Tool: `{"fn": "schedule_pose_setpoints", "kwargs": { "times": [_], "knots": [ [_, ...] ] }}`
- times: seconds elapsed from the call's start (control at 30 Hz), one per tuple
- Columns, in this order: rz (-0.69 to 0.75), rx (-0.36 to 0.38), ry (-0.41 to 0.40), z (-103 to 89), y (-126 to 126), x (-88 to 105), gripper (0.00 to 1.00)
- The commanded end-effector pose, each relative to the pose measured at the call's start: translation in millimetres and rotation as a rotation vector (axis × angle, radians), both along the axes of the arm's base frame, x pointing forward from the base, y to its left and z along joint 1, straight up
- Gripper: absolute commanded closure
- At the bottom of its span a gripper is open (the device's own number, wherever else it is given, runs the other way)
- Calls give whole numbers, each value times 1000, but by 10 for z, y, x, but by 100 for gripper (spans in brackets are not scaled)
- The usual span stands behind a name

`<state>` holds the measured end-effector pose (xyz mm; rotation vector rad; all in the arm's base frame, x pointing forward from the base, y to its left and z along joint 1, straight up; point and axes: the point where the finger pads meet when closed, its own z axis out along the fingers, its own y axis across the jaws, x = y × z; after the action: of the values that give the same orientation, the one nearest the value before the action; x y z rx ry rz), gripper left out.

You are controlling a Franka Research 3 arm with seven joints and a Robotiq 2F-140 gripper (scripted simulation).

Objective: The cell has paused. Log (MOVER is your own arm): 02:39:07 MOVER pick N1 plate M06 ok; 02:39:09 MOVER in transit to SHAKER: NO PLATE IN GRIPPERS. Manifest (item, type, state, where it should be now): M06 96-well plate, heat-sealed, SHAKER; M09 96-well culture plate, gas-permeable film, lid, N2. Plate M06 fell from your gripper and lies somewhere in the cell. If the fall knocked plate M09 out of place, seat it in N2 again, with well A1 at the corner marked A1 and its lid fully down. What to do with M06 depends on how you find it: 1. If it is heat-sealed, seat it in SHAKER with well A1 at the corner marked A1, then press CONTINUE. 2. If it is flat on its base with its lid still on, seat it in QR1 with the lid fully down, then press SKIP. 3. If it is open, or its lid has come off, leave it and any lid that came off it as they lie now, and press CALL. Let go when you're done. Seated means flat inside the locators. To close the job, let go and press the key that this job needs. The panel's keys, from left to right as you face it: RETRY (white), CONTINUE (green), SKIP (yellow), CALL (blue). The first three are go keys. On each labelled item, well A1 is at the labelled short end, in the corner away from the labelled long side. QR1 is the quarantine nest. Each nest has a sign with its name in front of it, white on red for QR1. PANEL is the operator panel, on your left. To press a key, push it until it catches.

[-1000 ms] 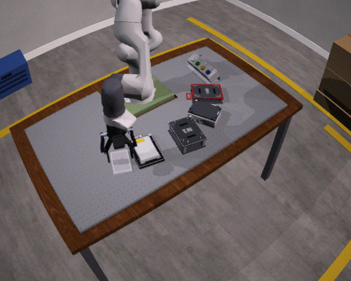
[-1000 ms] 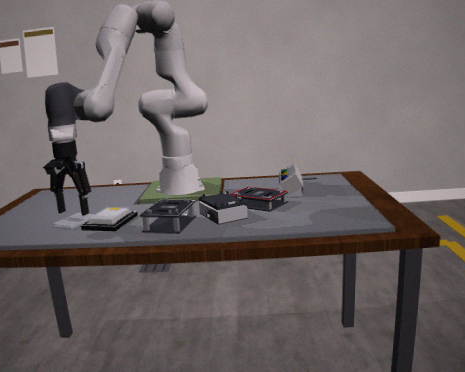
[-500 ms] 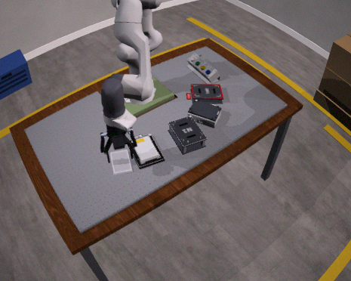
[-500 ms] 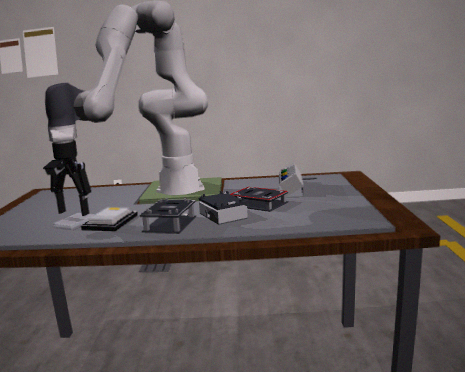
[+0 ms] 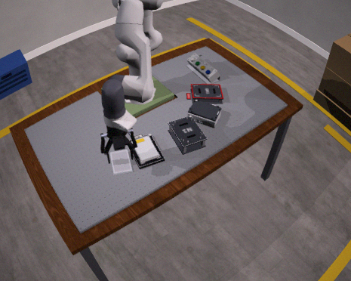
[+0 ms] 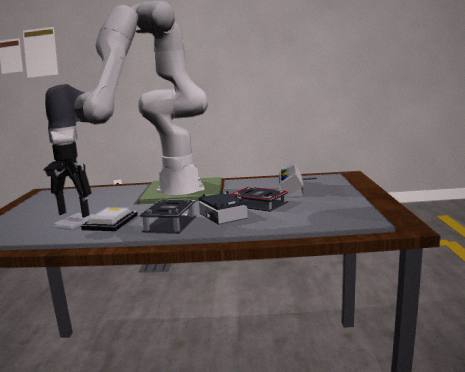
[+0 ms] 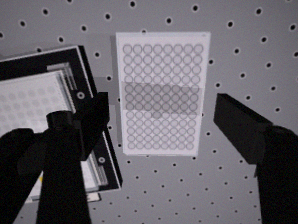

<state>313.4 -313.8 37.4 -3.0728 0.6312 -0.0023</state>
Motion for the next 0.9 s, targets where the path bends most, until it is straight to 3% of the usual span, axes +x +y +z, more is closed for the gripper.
{"fn": "schedule_pose_setpoints", "kwargs": {
  "times": [0.0, 0.87],
  "knots": [
    [10, -4, -4, -14, -16, 12, 30],
    [10, -4, -4, -155, -16, 13, 30]
  ]
}}
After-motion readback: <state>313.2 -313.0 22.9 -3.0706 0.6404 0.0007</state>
